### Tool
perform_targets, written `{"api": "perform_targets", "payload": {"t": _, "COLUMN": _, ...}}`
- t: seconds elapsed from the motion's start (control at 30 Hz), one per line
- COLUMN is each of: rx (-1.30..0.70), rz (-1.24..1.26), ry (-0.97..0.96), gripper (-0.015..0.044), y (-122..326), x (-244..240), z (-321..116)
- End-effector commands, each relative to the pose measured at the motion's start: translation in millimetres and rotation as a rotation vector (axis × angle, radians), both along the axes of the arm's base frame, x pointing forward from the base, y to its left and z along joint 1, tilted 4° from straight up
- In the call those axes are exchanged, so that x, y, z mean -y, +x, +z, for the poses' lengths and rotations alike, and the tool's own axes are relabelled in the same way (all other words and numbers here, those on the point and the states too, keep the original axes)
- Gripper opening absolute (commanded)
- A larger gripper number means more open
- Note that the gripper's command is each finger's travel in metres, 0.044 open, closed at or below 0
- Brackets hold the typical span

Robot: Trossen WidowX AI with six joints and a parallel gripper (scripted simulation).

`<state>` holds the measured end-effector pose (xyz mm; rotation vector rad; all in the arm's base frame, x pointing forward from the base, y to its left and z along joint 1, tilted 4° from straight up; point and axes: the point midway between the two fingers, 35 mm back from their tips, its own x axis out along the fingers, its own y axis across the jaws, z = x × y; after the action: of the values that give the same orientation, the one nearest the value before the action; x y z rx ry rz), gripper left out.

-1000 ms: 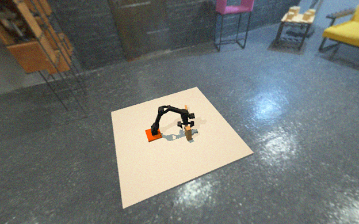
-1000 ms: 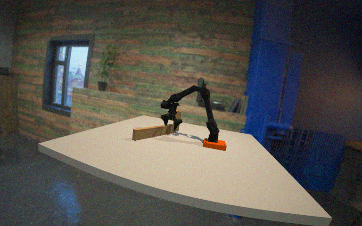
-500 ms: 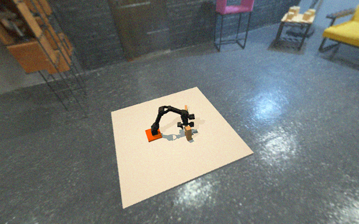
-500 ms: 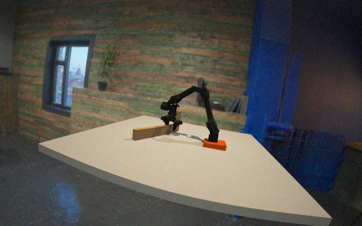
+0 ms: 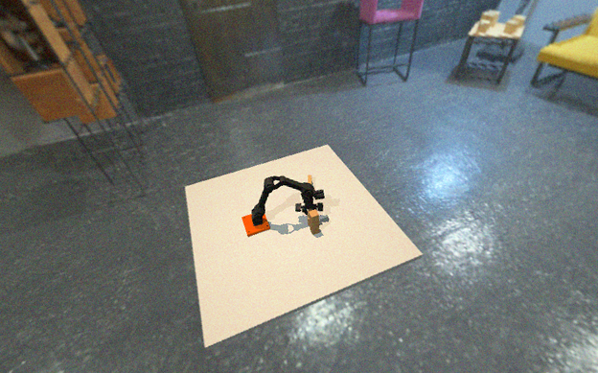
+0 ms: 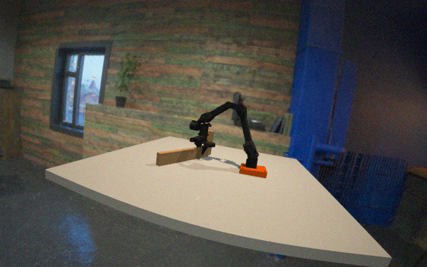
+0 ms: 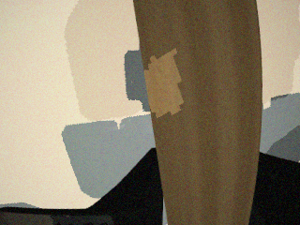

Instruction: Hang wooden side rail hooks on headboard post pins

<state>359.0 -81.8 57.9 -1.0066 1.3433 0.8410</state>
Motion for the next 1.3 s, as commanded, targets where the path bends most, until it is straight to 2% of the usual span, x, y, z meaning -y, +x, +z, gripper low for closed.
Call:
{"api": "perform_targets", "payload": {"t": 0.0, "rx": -0.001, "rz": 0.006, "ry": 0.003, "gripper": 0.0000, "y": 0.0, "x": -0.5, "z": -0.9}}
{"api": "perform_targets", "payload": {"t": 1.27, "rx": -0.023, "rz": 0.297, "ry": -0.018, "gripper": 0.0000, "y": -7.7, "x": -4.8, "z": -0.8}}
